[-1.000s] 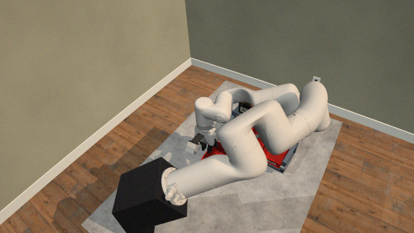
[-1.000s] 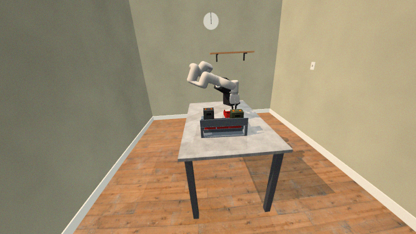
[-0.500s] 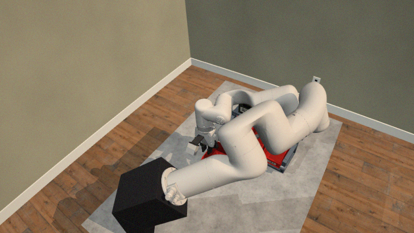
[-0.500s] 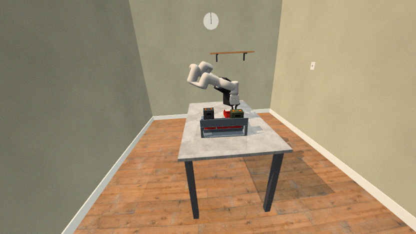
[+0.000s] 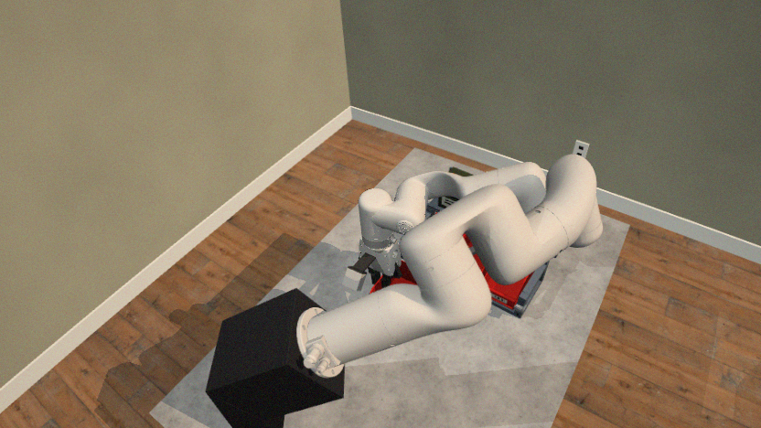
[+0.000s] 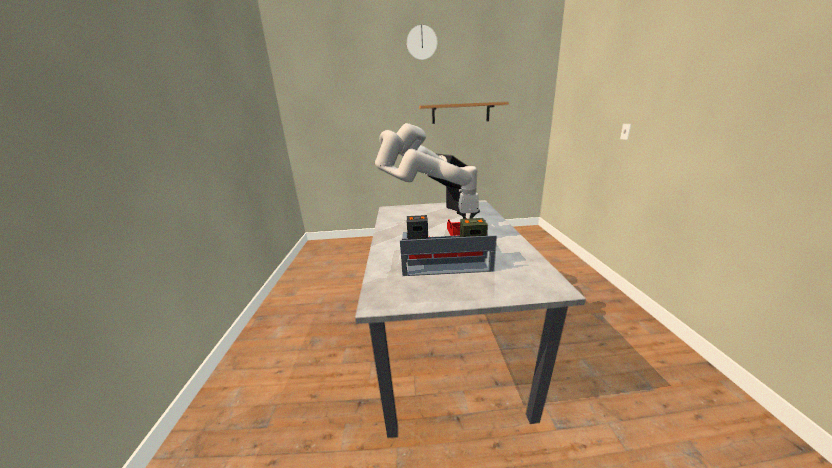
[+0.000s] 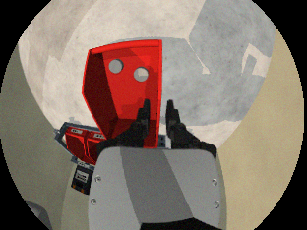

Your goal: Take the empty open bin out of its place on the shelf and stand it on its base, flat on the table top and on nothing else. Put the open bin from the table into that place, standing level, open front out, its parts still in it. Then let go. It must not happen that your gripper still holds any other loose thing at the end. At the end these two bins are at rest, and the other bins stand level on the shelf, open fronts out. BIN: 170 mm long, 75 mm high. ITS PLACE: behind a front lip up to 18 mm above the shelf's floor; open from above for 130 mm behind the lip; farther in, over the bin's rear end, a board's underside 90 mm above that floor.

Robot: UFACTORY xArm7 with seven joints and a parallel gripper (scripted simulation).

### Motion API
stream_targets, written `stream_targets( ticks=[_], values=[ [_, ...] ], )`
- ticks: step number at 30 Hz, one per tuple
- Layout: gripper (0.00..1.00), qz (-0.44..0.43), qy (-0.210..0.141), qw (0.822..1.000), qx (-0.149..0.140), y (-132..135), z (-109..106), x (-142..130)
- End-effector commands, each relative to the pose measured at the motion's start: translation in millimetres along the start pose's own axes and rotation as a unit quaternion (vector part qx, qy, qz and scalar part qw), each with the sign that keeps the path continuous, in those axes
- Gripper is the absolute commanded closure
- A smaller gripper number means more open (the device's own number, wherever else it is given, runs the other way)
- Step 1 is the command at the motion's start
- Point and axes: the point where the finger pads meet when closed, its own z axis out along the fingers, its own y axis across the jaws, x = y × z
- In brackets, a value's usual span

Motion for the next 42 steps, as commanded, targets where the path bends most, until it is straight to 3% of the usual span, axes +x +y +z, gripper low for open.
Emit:
stream_targets(
  ticks=[1,29,30,42],
  values=[
    [0.74,0.0,-0.002,1.0,-0.002,1.7,1.0,-0.9],
    [0.74,0.0,-0.002,1.0,-0.002,1.8,10.2,-1.0],
    [1.0,0.0,-0.002,1.0,-0.002,1.8,10.2,-1.0],
    [1.0,0.0,-0.002,1.0,-0.002,1.8,10.2,-1.0]
  ],
)
